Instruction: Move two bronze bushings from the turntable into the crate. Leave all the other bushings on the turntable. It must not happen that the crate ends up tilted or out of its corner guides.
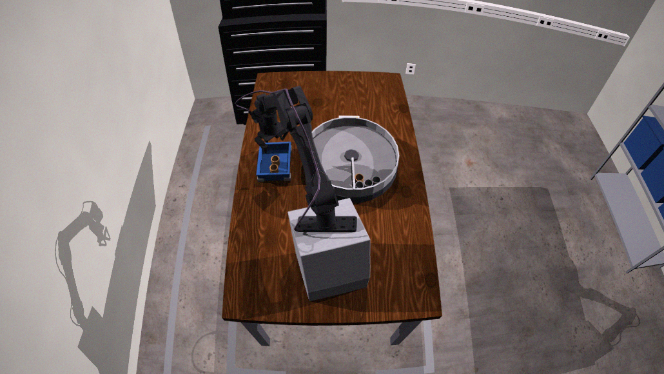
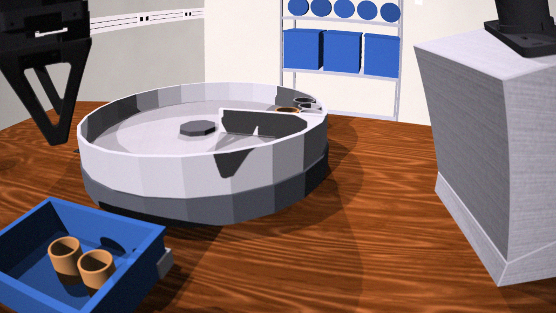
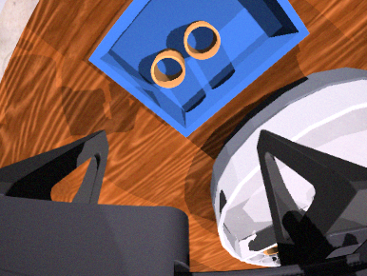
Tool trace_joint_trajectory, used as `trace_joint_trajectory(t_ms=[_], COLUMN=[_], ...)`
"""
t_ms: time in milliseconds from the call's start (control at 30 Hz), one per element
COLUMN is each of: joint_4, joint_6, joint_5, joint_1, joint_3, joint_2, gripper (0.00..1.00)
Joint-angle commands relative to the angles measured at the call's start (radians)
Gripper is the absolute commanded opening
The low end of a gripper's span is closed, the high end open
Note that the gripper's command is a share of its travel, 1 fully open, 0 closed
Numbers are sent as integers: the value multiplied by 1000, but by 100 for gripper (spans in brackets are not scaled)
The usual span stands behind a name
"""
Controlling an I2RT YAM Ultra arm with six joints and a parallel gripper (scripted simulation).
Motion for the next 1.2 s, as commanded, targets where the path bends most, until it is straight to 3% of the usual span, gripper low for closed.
trace_joint_trajectory(t_ms=[0, 267, 1167], joint_4=[-95, -182, -180], joint_6=[17, 22, 23], joint_5=[10, 10, 8], joint_1=[14, 16, 16], joint_3=[62, 115, 119], joint_2=[-71, -83, -75], gripper=[100, 100, 100])
